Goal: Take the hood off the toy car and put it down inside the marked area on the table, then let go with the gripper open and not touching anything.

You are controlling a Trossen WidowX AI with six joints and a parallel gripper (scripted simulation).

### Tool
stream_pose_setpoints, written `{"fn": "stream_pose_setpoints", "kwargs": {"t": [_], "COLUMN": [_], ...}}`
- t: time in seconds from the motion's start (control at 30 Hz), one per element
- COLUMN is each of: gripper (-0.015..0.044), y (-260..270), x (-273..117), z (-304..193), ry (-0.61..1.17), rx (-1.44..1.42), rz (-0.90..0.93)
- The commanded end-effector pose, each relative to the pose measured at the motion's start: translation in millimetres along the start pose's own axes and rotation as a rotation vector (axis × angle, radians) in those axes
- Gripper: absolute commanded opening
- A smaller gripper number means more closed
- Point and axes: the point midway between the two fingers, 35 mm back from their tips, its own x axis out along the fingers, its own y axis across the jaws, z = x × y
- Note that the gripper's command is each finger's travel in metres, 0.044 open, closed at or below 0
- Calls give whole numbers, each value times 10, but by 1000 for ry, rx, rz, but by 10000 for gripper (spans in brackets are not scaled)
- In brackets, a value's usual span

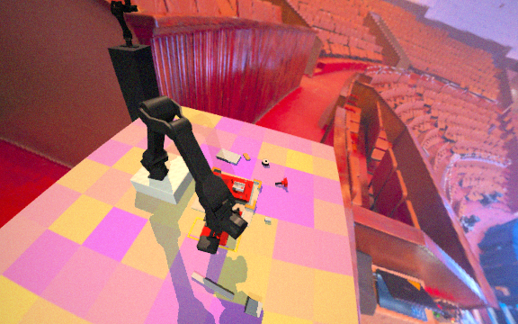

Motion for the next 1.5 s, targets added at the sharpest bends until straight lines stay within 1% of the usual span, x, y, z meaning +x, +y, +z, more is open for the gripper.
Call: {"fn": "stream_pose_setpoints", "kwargs": {"t": [0.0,0.53,0.63,0.77,0.83,1.47], "gripper": [26,440,440,440,440,440], "y": [0,-1,-8,-8,-3,-2], "x": [0,-19,-180,-583,-708,-724], "z": [0,2,19,23,14,12], "ry": [0,0,2,6,8,8], "rx": [0,0,0,0,0,0], "rz": [0,0,0,1,1,1]}}
